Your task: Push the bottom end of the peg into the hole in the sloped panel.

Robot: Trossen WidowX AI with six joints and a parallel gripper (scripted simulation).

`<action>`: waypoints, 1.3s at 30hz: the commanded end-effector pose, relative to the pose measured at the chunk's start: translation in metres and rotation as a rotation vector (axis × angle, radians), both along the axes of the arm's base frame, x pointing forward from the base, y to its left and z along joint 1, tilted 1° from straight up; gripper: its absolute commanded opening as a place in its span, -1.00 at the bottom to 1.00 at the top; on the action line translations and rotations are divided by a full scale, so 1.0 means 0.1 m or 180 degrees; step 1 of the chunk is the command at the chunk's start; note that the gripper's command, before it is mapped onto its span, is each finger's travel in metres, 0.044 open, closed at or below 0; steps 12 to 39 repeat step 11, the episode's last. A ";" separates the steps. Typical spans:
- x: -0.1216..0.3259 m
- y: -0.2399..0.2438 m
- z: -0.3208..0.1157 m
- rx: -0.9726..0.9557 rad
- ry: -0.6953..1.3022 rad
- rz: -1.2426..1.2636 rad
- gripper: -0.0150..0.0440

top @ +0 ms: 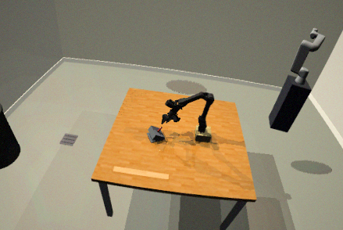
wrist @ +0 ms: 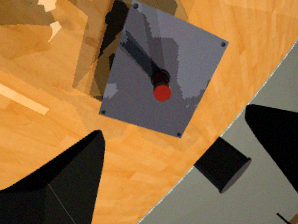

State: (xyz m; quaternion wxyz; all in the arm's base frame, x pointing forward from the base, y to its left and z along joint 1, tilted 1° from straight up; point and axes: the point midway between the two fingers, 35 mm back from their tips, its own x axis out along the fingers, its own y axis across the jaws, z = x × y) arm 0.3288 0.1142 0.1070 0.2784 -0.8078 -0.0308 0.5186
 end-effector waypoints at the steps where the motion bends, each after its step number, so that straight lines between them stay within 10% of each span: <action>1: -0.03 -0.02 0.06 0.0009 -0.0015 0.0013 1.00; 39: -0.09 -0.07 0.17 0.0007 -0.0015 0.0010 1.00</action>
